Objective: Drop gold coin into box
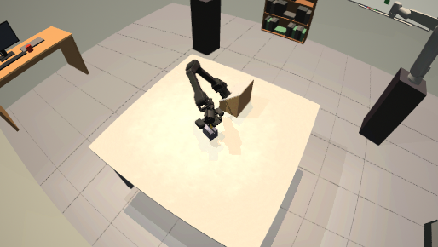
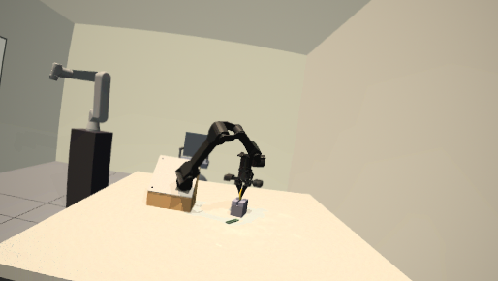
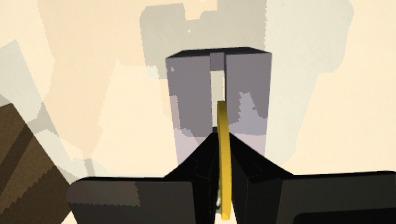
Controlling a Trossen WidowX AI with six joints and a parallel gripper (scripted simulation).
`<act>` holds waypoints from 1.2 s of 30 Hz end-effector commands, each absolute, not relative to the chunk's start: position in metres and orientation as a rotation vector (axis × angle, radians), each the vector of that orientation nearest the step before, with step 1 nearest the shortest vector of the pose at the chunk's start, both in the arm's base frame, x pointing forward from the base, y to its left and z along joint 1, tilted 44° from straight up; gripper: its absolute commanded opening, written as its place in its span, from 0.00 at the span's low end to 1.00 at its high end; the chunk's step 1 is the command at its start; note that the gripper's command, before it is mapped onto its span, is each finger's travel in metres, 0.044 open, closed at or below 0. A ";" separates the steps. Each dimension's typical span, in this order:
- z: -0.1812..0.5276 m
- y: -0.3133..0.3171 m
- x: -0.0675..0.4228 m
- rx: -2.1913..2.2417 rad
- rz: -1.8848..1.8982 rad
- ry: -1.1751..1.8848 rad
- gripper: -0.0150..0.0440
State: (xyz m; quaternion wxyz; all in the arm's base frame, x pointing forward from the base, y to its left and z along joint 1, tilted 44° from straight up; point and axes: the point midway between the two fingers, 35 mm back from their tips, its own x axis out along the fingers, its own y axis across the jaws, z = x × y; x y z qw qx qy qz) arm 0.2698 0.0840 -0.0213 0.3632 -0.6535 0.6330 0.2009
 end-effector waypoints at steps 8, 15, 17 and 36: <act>-0.021 0.084 0.270 -1.682 0.517 1.629 0.53; -0.020 0.085 0.270 -1.682 0.517 1.629 0.57; -0.015 0.090 0.269 -1.682 0.518 1.629 0.66; 0.024 0.124 0.258 -1.690 0.519 1.636 1.00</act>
